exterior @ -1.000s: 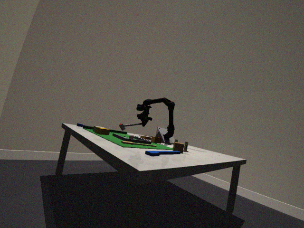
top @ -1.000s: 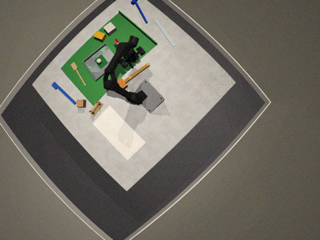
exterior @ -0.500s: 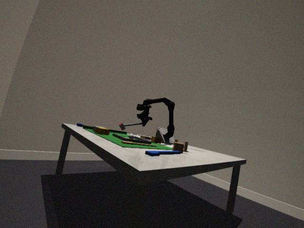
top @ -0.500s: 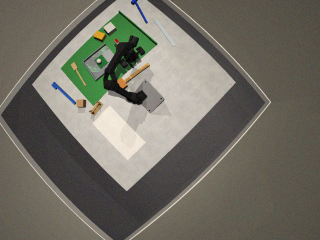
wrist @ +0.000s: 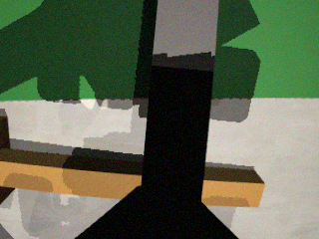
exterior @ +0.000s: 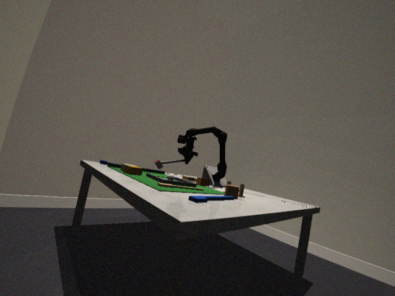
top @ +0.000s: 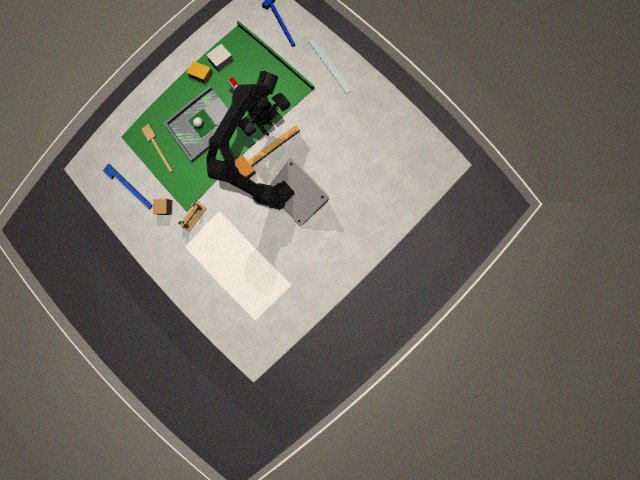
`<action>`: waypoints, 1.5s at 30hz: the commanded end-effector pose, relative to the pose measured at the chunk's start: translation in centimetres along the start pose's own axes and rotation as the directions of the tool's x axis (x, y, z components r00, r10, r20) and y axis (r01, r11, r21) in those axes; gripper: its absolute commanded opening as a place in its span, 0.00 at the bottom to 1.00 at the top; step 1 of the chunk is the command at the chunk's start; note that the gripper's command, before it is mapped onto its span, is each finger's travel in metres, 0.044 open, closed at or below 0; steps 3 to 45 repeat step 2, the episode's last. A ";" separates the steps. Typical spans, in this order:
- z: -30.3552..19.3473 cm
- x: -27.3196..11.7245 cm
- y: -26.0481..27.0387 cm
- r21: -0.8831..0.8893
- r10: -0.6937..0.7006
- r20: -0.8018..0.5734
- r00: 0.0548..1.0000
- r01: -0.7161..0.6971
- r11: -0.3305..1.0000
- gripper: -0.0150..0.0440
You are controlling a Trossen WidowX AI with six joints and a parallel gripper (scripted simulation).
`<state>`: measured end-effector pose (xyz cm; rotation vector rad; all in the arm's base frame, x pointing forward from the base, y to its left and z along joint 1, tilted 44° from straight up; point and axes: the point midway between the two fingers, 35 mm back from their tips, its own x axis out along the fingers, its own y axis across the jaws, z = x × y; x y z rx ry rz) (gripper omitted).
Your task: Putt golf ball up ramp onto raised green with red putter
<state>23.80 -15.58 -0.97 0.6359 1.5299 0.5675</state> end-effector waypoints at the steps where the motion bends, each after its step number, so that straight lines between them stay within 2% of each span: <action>1: 0.0 0.0 0.0 0.001 -0.001 0.002 1.000 0.001 1.000 0.25; 45: 0.0 0.0 0.0 0.001 -0.001 0.002 1.000 0.001 1.000 0.25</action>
